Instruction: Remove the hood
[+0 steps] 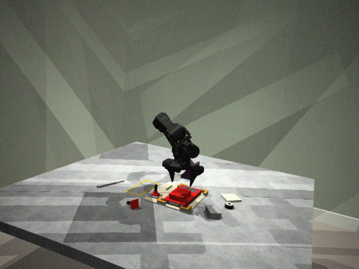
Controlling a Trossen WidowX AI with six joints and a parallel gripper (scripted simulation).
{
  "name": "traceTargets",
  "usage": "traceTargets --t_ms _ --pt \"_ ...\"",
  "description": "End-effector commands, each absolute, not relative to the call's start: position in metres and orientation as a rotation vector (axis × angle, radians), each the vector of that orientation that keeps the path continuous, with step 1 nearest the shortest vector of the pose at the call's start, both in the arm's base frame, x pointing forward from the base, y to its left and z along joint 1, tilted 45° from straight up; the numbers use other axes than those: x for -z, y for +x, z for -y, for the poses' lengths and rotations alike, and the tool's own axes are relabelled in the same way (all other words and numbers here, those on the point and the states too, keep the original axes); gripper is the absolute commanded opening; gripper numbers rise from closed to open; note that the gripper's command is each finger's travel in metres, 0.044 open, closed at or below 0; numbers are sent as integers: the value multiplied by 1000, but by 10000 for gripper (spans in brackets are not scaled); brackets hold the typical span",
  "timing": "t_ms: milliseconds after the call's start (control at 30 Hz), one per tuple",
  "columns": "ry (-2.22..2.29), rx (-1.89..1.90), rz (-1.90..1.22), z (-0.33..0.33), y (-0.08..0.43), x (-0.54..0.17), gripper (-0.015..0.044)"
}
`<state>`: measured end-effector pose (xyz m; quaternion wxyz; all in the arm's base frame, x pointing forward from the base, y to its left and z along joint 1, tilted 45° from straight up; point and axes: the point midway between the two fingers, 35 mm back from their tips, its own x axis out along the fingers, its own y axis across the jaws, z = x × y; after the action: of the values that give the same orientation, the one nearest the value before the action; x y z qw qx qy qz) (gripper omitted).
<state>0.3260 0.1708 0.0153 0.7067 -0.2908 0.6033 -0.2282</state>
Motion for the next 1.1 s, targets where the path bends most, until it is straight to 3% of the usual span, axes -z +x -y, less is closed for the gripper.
traceTargets --t_ms 0,1067 --pt "-653 506 -1341 -168 326 -13 440" --pt "-653 507 -1340 -153 330 2 440"
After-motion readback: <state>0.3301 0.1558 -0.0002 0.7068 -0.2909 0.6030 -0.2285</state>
